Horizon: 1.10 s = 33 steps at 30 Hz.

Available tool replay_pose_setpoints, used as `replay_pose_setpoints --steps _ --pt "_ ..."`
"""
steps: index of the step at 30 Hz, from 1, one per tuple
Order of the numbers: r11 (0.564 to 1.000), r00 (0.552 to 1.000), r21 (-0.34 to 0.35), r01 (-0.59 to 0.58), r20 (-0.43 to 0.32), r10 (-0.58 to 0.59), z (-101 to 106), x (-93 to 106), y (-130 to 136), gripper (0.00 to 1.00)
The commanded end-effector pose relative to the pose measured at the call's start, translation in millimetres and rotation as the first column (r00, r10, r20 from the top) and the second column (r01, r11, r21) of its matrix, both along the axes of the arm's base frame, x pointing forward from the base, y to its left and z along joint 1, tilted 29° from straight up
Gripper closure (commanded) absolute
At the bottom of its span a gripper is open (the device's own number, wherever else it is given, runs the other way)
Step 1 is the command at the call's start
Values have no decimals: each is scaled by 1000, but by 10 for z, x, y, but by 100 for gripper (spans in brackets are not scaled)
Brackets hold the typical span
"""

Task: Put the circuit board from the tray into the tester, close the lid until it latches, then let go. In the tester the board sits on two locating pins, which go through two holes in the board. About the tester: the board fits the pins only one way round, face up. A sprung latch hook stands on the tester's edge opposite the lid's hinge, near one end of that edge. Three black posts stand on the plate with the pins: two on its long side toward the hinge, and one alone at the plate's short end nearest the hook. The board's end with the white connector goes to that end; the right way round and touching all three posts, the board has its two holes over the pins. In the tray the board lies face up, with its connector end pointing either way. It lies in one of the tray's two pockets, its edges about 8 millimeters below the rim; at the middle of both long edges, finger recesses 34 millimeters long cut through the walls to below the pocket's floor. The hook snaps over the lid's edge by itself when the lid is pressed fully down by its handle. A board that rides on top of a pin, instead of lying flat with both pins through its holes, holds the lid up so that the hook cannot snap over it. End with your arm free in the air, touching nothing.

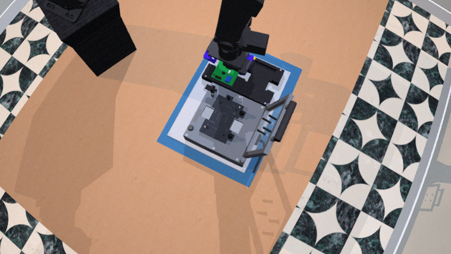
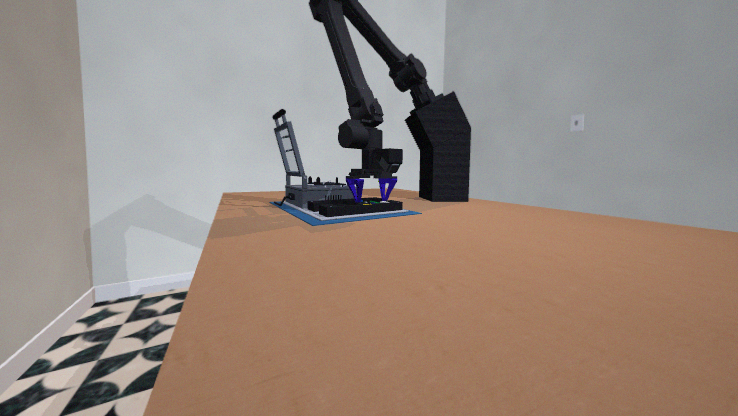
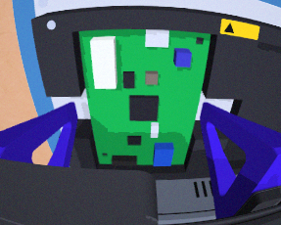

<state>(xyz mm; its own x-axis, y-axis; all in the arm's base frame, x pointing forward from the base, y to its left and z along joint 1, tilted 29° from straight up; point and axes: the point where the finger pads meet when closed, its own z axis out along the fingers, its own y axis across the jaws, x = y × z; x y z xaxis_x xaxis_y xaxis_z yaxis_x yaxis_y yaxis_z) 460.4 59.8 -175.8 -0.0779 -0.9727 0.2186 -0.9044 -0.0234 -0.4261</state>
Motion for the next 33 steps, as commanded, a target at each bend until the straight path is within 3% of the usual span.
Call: replay_pose_setpoints --steps 1,33 --pt "1000 999 13 9 40 -10 130 153 -35 8" --pt "1000 1000 9 8 27 -8 143 142 -40 8"
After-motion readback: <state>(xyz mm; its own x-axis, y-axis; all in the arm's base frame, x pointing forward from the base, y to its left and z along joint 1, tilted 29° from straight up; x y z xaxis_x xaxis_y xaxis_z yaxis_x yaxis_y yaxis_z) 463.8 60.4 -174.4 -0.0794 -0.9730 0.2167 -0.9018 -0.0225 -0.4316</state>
